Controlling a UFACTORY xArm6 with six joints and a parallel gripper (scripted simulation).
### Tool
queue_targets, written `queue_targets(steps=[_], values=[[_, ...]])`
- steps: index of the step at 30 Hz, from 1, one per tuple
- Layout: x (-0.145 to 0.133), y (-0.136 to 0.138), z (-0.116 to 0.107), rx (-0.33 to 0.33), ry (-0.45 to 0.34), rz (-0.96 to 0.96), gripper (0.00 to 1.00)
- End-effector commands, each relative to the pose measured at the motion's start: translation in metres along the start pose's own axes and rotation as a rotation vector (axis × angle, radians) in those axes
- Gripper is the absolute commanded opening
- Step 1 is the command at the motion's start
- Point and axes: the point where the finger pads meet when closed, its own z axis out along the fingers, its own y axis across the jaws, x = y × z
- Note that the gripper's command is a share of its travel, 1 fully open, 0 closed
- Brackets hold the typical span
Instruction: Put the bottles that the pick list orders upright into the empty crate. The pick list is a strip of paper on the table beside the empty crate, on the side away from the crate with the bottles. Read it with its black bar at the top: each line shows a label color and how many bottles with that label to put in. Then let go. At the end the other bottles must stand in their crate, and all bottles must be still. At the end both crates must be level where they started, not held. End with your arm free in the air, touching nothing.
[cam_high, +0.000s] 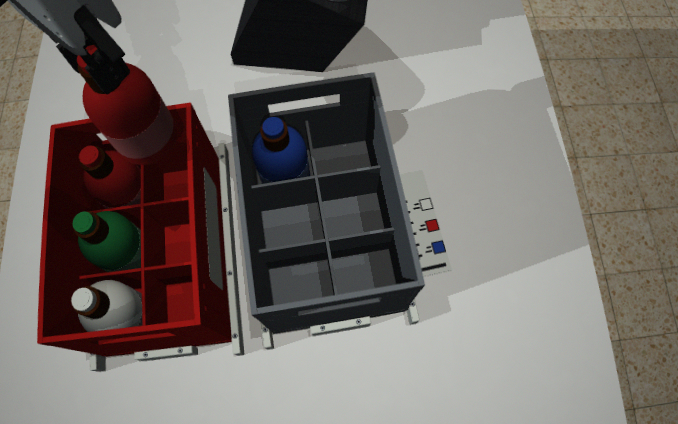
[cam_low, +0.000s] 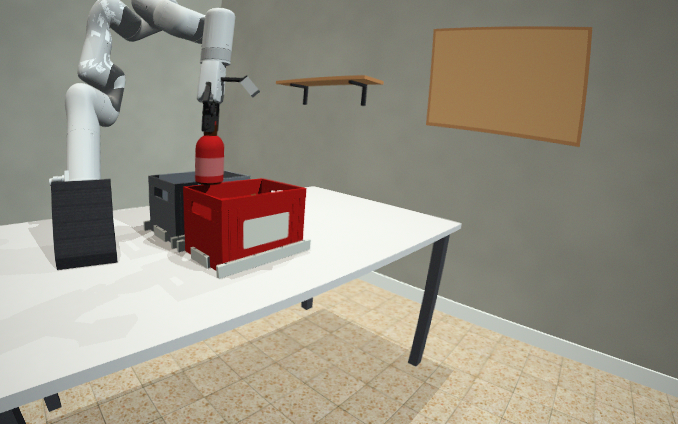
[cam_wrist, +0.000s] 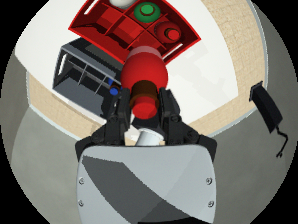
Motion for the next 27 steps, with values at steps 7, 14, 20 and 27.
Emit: queue_targets(steps=[7,14,20,27], values=[[-0.001,-0.010,-0.002,-0.001,0.004,-0.001,0.00],[-0.005,-0.021,-0.002,-0.001,0.004,-0.001,0.00],[-0.008,-0.033,-0.002,-0.001,0.004,-0.001,0.00],[-0.011,-0.042,-0.002,-0.001,0.004,-0.001,0.00]])
